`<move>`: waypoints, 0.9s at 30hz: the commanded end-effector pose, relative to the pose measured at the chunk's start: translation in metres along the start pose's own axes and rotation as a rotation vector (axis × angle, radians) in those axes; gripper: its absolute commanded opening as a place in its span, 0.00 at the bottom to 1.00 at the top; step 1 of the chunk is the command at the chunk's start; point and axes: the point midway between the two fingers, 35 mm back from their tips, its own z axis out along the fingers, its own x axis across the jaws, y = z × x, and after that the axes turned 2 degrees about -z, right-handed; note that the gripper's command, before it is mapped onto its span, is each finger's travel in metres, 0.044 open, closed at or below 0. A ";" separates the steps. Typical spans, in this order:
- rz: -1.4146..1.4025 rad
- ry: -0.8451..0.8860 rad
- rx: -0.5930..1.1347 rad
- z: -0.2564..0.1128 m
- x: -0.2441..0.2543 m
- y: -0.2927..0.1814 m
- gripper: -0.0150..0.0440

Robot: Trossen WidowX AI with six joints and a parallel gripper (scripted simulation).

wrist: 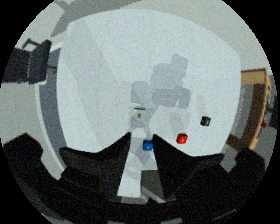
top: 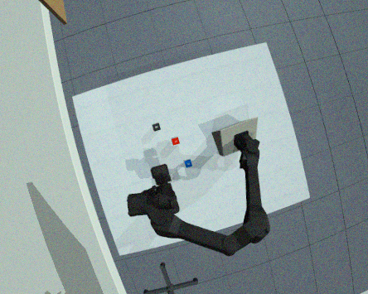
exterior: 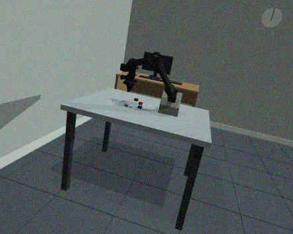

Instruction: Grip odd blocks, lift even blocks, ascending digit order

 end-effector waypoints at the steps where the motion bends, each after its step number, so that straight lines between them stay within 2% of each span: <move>1: -0.013 -0.003 0.014 0.001 0.003 -0.002 0.46; 7: -0.013 -0.005 0.014 0.000 -0.001 -0.002 0.46; 11: -0.009 -0.023 0.012 -0.003 -0.073 -0.027 0.46; 17: -0.010 -0.013 0.017 -0.002 -0.147 -0.079 0.46; 23: -0.011 -0.012 0.017 -0.002 -0.149 -0.081 0.46; 25: -0.011 -0.013 0.017 0.012 -0.150 -0.080 0.55; 27: -0.011 -0.012 0.016 0.050 -0.151 -0.080 0.64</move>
